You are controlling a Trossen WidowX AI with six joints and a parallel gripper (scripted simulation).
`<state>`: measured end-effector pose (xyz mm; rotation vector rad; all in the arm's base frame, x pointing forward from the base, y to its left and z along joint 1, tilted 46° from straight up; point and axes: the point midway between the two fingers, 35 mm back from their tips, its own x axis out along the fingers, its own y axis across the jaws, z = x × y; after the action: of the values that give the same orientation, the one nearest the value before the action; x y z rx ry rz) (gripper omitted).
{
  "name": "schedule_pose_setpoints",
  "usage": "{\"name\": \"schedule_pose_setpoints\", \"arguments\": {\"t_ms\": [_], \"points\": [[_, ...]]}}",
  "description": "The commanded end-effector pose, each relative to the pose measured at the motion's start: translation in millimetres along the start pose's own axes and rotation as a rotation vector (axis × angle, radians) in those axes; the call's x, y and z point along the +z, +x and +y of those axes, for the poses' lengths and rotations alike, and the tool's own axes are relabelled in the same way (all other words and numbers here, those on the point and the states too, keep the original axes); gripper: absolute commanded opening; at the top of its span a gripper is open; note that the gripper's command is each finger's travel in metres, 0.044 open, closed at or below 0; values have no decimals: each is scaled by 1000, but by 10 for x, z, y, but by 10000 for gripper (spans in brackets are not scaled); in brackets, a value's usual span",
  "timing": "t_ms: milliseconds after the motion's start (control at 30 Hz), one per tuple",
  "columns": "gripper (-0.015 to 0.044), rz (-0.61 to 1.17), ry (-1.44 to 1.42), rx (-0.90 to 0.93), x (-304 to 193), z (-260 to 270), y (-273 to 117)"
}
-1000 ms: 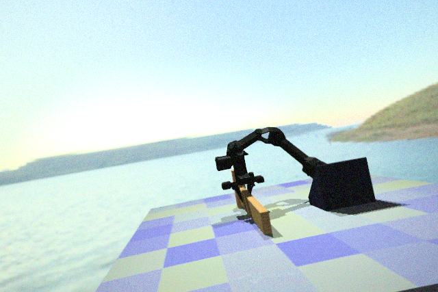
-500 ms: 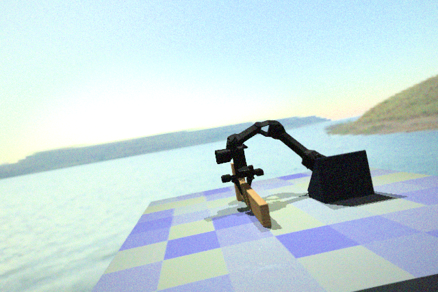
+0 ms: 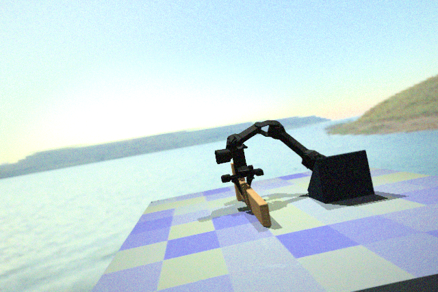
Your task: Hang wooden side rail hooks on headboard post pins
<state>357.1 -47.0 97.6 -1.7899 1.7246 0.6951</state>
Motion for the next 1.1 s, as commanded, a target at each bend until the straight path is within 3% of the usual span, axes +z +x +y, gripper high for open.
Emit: {"name": "schedule_pose_setpoints", "arguments": {"t_ms": [0,1067], "points": [[0,2,-2,-6,-15,-15,-20],[0,2,-2,-6,-51,-16,-18]]}}
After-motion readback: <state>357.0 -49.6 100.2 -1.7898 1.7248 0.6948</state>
